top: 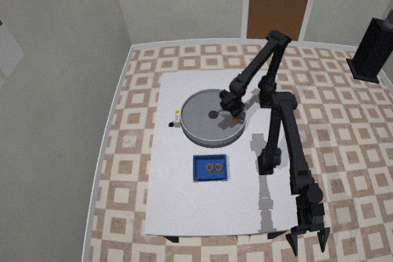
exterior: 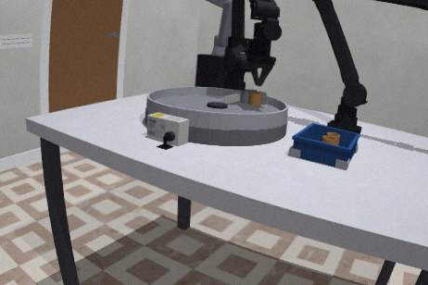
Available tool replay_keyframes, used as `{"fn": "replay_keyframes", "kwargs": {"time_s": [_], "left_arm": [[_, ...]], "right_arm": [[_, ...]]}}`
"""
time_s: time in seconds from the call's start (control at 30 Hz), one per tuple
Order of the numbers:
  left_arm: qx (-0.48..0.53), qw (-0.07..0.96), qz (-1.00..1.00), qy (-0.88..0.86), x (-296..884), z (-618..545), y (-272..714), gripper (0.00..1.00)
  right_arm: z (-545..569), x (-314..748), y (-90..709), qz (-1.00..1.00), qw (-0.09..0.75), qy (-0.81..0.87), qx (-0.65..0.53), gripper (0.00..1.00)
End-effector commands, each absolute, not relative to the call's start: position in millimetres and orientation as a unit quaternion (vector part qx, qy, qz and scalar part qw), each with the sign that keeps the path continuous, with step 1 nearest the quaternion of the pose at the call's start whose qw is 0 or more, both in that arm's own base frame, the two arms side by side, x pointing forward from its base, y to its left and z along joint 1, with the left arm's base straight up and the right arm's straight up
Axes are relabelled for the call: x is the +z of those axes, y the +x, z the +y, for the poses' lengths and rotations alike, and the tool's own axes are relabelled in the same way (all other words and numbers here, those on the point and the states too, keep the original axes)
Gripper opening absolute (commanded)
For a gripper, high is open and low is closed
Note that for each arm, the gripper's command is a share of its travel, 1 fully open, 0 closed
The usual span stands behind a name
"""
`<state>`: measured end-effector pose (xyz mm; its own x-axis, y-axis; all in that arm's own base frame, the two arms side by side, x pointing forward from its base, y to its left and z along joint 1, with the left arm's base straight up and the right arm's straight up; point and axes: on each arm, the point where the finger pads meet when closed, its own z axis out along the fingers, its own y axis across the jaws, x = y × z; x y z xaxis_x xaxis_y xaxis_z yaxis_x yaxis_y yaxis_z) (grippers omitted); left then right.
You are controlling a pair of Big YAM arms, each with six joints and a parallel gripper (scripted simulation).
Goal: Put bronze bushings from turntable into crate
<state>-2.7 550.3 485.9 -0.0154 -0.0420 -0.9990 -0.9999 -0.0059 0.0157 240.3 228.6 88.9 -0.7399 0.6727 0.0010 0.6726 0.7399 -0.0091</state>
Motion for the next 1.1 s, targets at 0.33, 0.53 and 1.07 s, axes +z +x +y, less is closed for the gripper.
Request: {"fn": "replay_keyframes", "kwargs": {"time_s": [0.33, 0.53, 1.07], "left_arm": [[0.503, 0.497, 0.497, -0.503, 500.5, 544.9, -5.7, 1.00], [0.503, 0.497, 0.497, -0.503, 500.5, 544.9, -5.7, 1.00], [0.503, 0.497, 0.497, -0.503, 500.5, 544.9, -5.7, 1.00]], "right_arm": [[250.9, 105.0, 255.6, -0.934, -0.009, -0.358, -0.021, 0.15], [250.9, 105.0, 255.6, -0.934, -0.009, -0.358, -0.021, 0.15], [245.5, 97.9, 250.2, -0.934, -0.005, -0.358, -0.012, 0.15]]}}
